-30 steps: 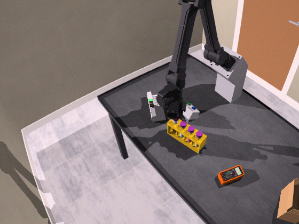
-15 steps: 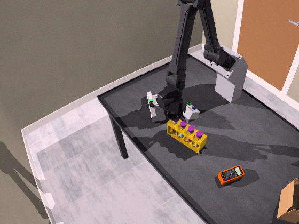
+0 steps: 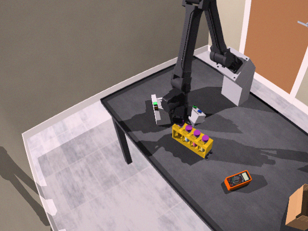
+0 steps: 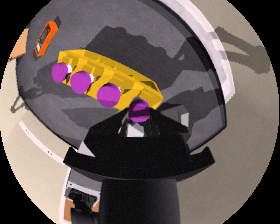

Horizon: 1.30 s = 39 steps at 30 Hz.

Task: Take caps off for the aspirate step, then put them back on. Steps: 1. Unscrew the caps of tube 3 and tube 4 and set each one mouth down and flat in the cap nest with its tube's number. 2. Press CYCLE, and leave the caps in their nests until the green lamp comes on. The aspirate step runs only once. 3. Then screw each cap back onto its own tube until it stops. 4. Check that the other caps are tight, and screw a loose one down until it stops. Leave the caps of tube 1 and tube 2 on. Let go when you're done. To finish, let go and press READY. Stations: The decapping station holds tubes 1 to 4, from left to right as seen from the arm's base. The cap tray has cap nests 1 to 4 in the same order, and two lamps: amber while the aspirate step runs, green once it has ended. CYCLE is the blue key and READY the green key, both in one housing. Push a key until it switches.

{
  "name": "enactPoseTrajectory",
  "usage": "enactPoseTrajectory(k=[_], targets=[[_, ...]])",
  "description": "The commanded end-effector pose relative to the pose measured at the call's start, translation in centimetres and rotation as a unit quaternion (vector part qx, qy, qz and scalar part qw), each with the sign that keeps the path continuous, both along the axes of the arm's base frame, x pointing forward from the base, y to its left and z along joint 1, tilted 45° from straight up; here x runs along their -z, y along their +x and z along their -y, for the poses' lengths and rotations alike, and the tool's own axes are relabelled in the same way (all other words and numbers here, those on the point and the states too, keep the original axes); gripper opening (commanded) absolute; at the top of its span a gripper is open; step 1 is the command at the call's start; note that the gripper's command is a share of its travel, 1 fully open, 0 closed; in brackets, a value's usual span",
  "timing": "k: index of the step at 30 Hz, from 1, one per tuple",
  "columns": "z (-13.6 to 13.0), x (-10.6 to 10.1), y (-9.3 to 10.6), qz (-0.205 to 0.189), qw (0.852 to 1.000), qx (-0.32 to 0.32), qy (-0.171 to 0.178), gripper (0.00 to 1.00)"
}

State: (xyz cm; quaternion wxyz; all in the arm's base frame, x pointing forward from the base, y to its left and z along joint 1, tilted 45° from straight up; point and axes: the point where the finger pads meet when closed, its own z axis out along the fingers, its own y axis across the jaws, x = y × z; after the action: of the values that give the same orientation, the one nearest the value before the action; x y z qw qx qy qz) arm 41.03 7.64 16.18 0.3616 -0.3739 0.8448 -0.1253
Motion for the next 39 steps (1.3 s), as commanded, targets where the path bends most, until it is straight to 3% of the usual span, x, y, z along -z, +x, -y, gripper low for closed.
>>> enactPoseTrajectory(k=[1,2,3,25,26,31,38,39], targets=[[0.0,-1.4,1.2,0.018,1.0,0.001,0.005,0.0],[-0.1,-0.9,0.6,0.011,1.0,-0.001,0.003,0.0],[-0.1,-0.9,0.6,0.011,1.0,-0.001,0.003,0.49],[-0.1,-0.9,0.6,0.011,1.0,-0.001,0.003,0.49],[0.1,-1.1,1.3,0.013,0.999,0.021,0.024,0.49],[0.2,-1.0,1.6,0.008,0.991,0.092,0.093,0.49],[0.1,-0.7,1.8,0.0,0.964,0.187,0.191,0.49],[0.1,-0.7,1.8,0.0,0.964,0.187,0.191,0.49]])
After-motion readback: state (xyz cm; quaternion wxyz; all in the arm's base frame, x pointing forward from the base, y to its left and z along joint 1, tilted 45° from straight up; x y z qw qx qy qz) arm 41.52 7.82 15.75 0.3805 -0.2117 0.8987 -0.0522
